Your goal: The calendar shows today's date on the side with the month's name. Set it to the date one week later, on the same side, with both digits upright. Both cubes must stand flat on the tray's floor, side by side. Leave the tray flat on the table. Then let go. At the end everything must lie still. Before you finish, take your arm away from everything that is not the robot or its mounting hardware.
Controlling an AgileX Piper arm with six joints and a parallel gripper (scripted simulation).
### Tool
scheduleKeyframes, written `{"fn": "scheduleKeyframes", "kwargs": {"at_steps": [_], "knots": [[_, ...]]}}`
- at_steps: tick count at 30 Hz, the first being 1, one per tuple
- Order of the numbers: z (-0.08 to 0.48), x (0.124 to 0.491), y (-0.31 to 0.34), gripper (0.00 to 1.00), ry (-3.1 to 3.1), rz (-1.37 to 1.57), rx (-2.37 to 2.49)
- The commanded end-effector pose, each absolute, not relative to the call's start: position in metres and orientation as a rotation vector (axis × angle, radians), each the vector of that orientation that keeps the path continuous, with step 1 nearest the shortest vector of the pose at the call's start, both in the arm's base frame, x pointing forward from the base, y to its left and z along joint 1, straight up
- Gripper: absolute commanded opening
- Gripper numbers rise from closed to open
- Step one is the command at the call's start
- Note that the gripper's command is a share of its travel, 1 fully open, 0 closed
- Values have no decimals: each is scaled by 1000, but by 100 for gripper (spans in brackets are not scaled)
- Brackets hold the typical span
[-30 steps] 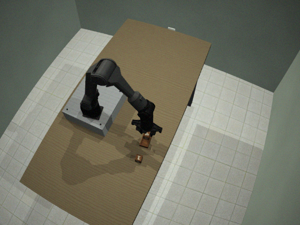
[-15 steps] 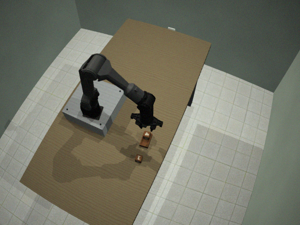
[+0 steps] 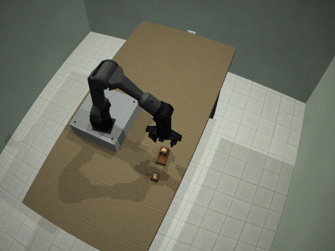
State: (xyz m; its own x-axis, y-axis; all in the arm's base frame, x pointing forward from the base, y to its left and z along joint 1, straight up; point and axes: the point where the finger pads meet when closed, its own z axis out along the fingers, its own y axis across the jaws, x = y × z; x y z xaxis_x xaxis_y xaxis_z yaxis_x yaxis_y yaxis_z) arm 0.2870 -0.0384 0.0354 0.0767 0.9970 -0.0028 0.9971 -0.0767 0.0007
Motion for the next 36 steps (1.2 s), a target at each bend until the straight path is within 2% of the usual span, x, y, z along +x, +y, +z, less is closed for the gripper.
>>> {"fn": "scheduleKeyframes", "kwargs": {"at_steps": [1, 11, 15, 17, 20, 22, 23, 36], "knots": [[36, 287, -38, 100, 2131, 1, 2302], [36, 288, -40, 100, 2131, 1, 2302], [27, 290, -102, 100, 2122, 1, 2311], [27, 290, -102, 100, 2122, 1, 2311], [18, 280, -159, 100, 2112, 2, 2319], [17, 277, -166, 100, 2112, 1, 2322], [17, 277, -165, 62, 2112, 1, 2321], [17, 276, -166, 62, 2111, 0, 2321]]}}
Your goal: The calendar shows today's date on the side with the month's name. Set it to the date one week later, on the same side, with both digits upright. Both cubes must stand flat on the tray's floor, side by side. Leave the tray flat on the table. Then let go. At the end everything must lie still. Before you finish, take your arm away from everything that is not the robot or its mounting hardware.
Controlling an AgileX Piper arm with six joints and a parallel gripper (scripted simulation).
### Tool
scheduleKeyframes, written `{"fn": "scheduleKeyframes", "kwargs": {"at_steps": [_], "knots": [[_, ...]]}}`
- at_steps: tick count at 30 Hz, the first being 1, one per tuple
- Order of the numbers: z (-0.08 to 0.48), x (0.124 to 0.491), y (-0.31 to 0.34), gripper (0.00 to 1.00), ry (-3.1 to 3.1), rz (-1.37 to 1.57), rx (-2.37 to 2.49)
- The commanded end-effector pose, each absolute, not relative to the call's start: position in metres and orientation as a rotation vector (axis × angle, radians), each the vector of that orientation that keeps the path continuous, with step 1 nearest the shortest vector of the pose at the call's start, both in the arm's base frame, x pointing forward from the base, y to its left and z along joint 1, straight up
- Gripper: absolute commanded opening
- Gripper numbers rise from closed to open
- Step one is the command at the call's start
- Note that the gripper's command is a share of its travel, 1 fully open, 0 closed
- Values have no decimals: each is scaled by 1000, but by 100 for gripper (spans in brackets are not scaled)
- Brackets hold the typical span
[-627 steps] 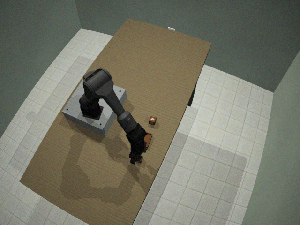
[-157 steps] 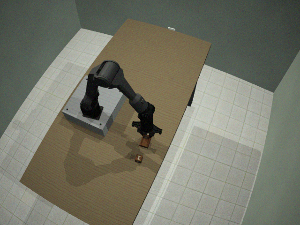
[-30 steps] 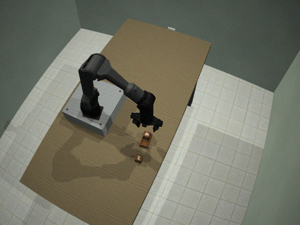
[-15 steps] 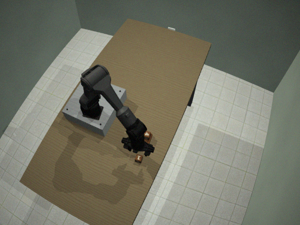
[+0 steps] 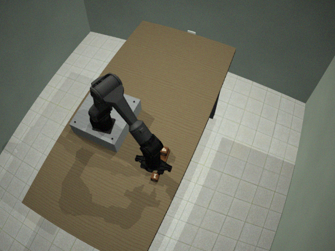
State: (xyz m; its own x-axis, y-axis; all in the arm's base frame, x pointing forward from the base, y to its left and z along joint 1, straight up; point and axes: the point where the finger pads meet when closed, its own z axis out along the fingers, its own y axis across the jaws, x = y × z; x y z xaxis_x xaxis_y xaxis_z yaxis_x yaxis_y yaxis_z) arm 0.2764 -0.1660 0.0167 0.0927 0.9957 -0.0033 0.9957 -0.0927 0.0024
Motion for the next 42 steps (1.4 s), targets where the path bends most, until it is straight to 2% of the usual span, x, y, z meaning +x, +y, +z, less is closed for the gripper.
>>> {"fn": "scheduleKeyframes", "kwargs": {"at_steps": [1, 42], "knots": [[17, 276, -166, 62, 2111, 0, 2321], [5, 276, -165, 62, 2114, -2, 2323]]}}
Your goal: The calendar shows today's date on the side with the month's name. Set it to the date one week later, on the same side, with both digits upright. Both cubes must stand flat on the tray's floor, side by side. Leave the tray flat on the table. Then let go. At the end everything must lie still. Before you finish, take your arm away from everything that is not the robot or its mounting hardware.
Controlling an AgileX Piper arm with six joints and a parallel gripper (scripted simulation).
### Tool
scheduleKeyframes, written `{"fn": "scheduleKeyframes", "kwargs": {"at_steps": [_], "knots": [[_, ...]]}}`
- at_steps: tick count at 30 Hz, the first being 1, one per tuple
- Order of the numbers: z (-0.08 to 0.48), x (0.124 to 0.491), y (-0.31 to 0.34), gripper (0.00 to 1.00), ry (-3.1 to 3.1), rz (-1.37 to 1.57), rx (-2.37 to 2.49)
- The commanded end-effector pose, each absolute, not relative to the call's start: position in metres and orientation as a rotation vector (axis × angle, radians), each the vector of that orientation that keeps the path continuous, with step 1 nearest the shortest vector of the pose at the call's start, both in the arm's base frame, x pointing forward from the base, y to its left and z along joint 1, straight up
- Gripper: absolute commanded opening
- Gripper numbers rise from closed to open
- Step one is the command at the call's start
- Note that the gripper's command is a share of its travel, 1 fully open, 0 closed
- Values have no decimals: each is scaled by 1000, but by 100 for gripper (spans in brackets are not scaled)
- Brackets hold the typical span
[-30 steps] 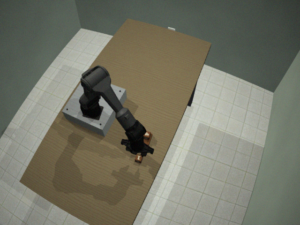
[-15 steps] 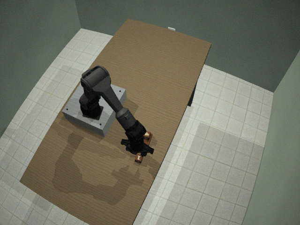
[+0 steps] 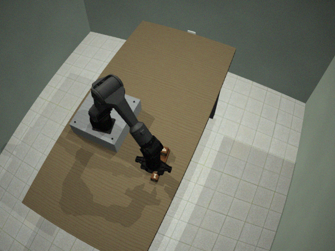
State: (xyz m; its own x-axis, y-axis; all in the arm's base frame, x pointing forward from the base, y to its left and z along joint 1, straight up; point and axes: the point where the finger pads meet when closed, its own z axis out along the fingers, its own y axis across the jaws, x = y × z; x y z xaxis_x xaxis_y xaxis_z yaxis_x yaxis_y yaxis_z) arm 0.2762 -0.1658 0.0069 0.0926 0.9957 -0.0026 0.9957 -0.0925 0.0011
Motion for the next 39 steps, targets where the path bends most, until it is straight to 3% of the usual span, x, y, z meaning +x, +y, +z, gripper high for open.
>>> {"fn": "scheduleKeyframes", "kwargs": {"at_steps": [1, 39], "knots": [[4, 276, -165, 62, 2114, -2, 2323], [-35, 277, -166, 62, 2113, -1, 2322]]}}
